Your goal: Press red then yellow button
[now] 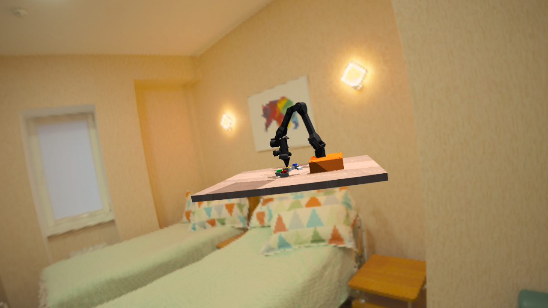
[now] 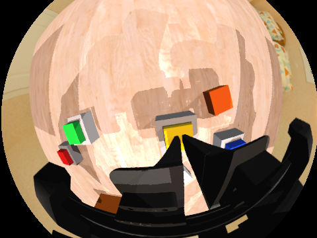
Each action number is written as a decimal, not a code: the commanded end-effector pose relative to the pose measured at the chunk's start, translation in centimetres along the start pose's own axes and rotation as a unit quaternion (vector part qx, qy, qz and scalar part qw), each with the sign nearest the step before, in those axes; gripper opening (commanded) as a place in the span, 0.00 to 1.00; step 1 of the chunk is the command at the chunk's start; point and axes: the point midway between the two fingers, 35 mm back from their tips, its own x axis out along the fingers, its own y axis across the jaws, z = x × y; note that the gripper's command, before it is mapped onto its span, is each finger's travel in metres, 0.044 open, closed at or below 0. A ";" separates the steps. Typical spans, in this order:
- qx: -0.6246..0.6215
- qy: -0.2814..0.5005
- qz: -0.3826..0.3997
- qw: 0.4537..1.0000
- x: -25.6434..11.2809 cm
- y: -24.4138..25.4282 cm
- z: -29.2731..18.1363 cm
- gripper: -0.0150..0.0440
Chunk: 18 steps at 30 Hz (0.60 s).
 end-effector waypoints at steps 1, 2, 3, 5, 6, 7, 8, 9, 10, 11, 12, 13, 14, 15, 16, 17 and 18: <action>0.002 0.001 0.002 1.000 0.1 0.1 -0.1 0.29; 0.002 0.001 0.002 1.000 0.1 0.1 -0.1 0.29; 0.002 0.001 0.002 1.000 0.1 0.1 -0.1 0.29; 0.002 0.001 0.002 1.000 0.1 0.1 -0.1 0.29; 0.002 0.001 0.002 1.000 0.1 0.1 -0.1 0.29; 0.002 0.001 0.002 1.000 0.1 0.1 -0.1 0.29; 0.002 0.001 0.002 1.000 0.1 0.1 -0.1 0.29; 0.002 0.001 0.002 1.000 0.1 0.1 -0.1 0.29; 0.002 0.001 0.002 1.000 0.1 0.1 -0.1 0.29; 0.002 0.001 0.002 1.000 0.1 0.1 -0.1 0.29; 0.000 0.000 0.000 1.000 -0.2 0.0 0.0 0.29; 0.000 0.000 0.000 1.000 -1.0 0.0 0.0 0.29; 0.001 0.000 0.001 1.000 -2.2 0.0 0.0 0.29; 0.001 0.000 0.001 1.000 -3.0 0.0 0.0 0.29; 0.002 0.000 0.001 1.000 -3.2 0.0 0.0 0.29; 0.002 0.000 0.001 1.000 -3.2 0.0 0.0 0.29; 0.002 0.000 0.001 1.000 -3.2 0.0 0.0 0.29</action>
